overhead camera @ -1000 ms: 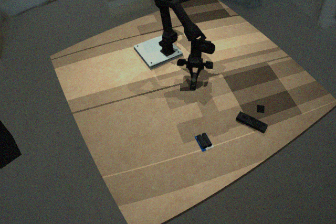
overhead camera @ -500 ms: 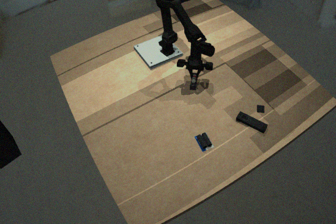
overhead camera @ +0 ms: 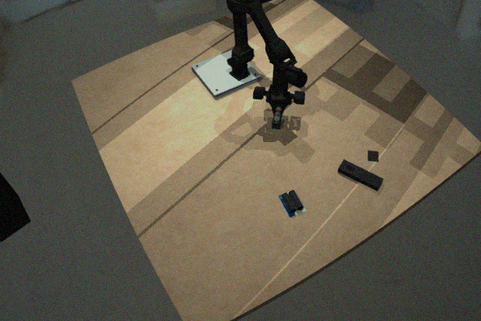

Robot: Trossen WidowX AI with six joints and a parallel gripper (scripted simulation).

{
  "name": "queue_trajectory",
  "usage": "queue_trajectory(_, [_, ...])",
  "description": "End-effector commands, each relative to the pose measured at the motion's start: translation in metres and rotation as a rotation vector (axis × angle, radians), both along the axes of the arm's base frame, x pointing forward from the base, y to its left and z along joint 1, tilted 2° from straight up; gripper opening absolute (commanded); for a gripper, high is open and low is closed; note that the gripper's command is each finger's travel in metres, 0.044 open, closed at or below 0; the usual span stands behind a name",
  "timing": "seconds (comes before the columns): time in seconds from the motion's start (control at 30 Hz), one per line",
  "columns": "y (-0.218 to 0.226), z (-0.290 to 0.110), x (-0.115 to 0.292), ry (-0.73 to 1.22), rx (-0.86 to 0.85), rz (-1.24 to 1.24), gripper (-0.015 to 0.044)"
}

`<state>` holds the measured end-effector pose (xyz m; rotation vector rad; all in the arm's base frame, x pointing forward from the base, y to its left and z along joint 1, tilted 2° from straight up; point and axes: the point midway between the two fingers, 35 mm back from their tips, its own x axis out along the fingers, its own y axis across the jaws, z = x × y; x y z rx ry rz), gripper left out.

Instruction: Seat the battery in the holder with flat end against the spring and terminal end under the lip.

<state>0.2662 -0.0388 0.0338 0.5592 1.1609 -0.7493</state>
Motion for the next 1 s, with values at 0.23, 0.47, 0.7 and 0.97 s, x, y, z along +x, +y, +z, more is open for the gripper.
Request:
queue_trajectory(0.23, [-0.0002, -0.0056, -0.0012, 0.083, 0.074, 0.014, 0.007])
queue_trajectory(0.47, [-0.002, -0.0065, 0.0004, 0.12, 0.117, 0.013, 0.007])
queue_trajectory(0.7, [-0.0038, -0.0069, 0.0018, 0.155, 0.159, 0.011, 0.007])
queue_trajectory(0.97, [-0.0055, -0.0073, 0.0034, 0.192, 0.21, 0.007, 0.007])
